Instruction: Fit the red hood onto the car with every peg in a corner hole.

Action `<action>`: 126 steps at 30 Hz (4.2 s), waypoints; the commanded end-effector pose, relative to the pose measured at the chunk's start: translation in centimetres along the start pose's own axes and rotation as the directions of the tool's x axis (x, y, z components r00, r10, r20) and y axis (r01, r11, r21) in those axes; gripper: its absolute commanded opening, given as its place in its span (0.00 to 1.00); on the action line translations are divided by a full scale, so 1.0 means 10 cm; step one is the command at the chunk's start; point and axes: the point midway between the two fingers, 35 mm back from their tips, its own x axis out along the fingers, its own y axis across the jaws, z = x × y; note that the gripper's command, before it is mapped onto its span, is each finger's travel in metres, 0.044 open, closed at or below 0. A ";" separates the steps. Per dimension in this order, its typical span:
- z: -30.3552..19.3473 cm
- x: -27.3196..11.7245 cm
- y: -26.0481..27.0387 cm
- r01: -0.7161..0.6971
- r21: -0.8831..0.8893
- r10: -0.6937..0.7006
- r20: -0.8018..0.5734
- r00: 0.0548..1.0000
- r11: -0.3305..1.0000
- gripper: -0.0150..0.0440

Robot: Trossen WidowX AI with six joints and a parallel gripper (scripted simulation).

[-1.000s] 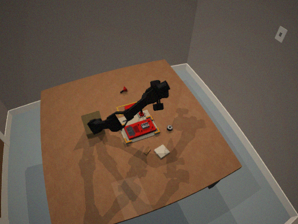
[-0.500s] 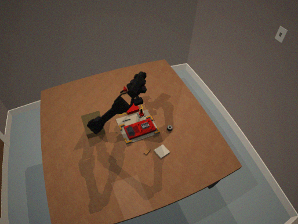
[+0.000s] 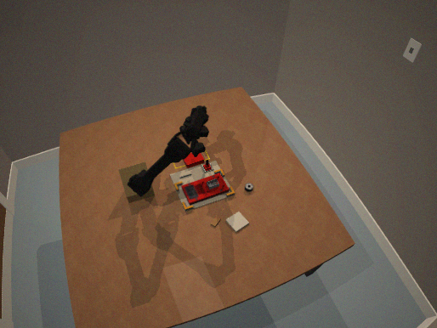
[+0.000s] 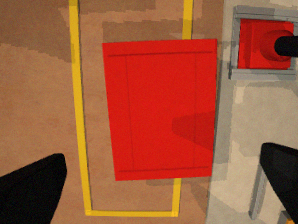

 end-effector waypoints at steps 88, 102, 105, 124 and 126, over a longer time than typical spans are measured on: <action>0.03 0.67 -0.04 0.010 0.001 -0.010 0.003 1.000 1.000 1.00; 0.02 0.65 -0.03 0.004 0.005 -0.004 -0.002 1.000 1.000 0.71; 0.02 0.62 -0.02 0.004 0.005 -0.004 -0.002 1.000 1.000 0.58; 0.02 -0.13 -0.01 0.001 0.004 -0.001 -0.002 1.000 1.000 0.25; 0.02 -0.20 -0.01 0.001 0.004 -0.001 -0.002 1.000 1.000 0.25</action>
